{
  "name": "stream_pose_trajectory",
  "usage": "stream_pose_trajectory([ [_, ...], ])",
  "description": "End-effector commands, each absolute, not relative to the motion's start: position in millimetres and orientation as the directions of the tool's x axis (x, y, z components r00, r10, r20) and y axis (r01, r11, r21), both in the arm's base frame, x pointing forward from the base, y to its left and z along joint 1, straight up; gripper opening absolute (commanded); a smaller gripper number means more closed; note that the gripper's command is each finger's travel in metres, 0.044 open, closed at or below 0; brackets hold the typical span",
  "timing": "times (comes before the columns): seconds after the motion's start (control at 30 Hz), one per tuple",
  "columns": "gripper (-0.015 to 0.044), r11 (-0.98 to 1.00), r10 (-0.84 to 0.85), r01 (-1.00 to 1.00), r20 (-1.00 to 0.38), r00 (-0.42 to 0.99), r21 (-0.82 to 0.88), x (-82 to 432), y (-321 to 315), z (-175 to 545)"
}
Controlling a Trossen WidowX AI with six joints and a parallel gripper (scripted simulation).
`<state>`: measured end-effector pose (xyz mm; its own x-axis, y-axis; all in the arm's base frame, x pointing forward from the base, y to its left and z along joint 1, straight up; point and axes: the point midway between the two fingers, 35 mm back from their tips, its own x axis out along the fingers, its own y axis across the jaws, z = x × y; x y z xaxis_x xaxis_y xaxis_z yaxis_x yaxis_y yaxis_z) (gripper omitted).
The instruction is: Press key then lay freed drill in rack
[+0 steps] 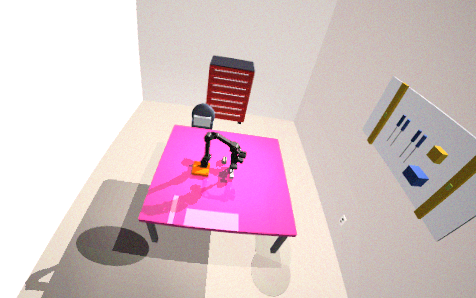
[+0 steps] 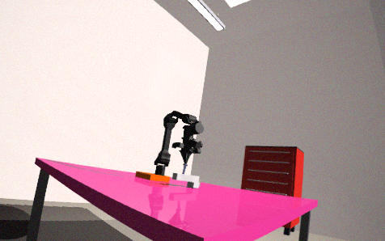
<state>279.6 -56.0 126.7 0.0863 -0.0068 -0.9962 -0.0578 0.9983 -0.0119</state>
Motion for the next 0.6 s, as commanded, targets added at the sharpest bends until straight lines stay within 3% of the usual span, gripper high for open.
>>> stream_pose_trajectory([
  [0.0, 0.0000, 0.998, -0.003, -0.056, -1.000, 0.025, -0.004, 274.5, -58.6, 103.2],
  [0.53, 0.0000, 0.998, -0.003, -0.056, -1.000, 0.025, -0.004, 275.4, -59.4, 98.2],
  [0.57, 0.0026, 0.998, -0.003, -0.056, -1.000, 0.025, -0.004, 275.7, -59.4, 100.0],
])
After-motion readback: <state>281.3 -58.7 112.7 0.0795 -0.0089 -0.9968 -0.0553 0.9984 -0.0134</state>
